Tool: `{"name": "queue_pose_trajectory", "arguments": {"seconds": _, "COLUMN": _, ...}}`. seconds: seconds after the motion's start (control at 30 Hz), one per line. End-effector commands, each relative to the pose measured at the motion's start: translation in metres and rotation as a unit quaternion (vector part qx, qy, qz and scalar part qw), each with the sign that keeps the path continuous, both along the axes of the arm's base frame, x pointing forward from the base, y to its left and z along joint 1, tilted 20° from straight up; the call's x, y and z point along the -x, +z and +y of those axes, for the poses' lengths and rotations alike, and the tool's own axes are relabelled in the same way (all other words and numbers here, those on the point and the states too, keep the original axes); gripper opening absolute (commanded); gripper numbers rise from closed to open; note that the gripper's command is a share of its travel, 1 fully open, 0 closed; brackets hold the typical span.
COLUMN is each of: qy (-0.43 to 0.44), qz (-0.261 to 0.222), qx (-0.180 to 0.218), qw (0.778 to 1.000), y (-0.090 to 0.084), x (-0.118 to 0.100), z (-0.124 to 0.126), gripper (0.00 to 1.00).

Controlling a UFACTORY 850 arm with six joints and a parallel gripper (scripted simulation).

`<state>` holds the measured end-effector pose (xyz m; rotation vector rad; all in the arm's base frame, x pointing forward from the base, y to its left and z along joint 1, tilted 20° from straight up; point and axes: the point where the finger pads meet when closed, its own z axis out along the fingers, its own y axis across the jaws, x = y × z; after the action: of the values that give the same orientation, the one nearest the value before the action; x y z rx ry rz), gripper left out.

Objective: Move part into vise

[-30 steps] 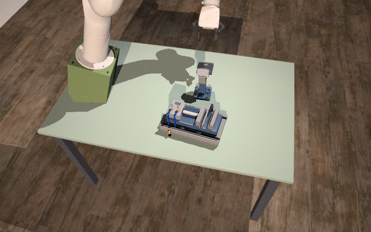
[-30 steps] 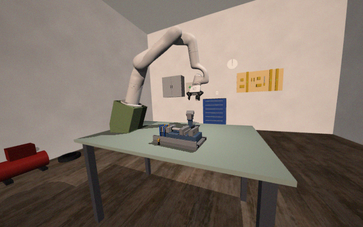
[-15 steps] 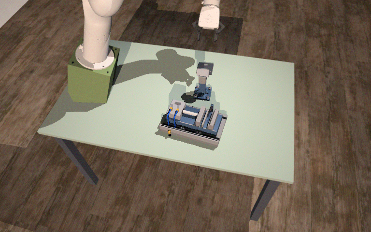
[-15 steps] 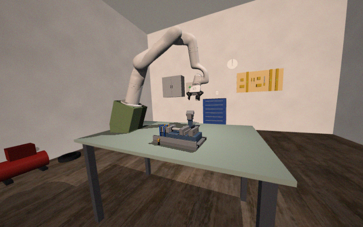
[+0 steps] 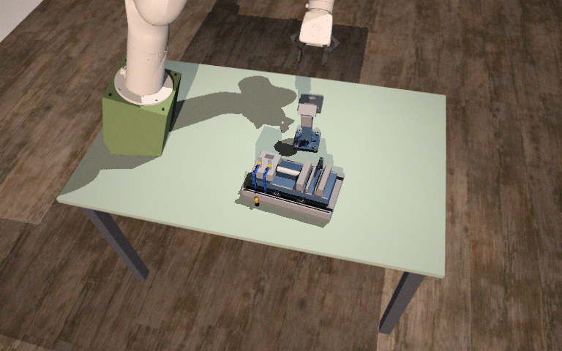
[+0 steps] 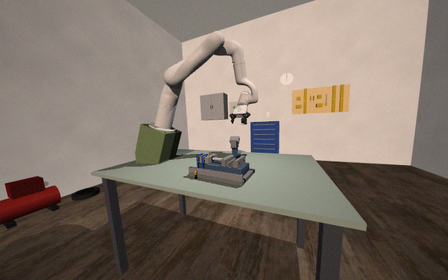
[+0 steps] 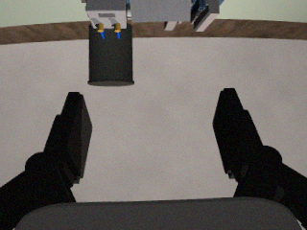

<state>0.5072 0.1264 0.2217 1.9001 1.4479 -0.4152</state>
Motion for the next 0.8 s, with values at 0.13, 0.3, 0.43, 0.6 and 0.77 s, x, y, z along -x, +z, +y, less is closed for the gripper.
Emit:
{"name": "queue_pose_trajectory", "arguments": {"seconds": 0.13, "qy": -0.039, "qz": 0.006, "qx": -0.011, "qw": 0.999, "y": -0.004, "x": 0.007, "z": -0.014, "gripper": 0.89}}
{"name": "queue_pose_trajectory", "arguments": {"seconds": 0.3, "qy": -0.073, "qz": 0.012, "qx": -0.021, "qw": 0.997, "y": -0.008, "x": 0.014, "z": -0.025, "gripper": 0.89}}
{"name": "queue_pose_trajectory", "arguments": {"seconds": 0.43, "qy": -0.089, "qz": 0.015, "qx": -0.026, "qw": 0.996, "y": -0.01, "x": 0.018, "z": -0.029, "gripper": 0.89}}
{"name": "queue_pose_trajectory", "arguments": {"seconds": 0.6, "qy": -0.135, "qz": 0.022, "qx": -0.039, "qw": 0.99, "y": -0.015, "x": 0.028, "z": -0.042, "gripper": 0.89}}
{"name": "queue_pose_trajectory", "arguments": {"seconds": 0.77, "qy": -0.188, "qz": 0.03, "qx": -0.054, "qw": 0.98, "y": -0.021, "x": 0.039, "z": -0.056, "gripper": 0.89}}
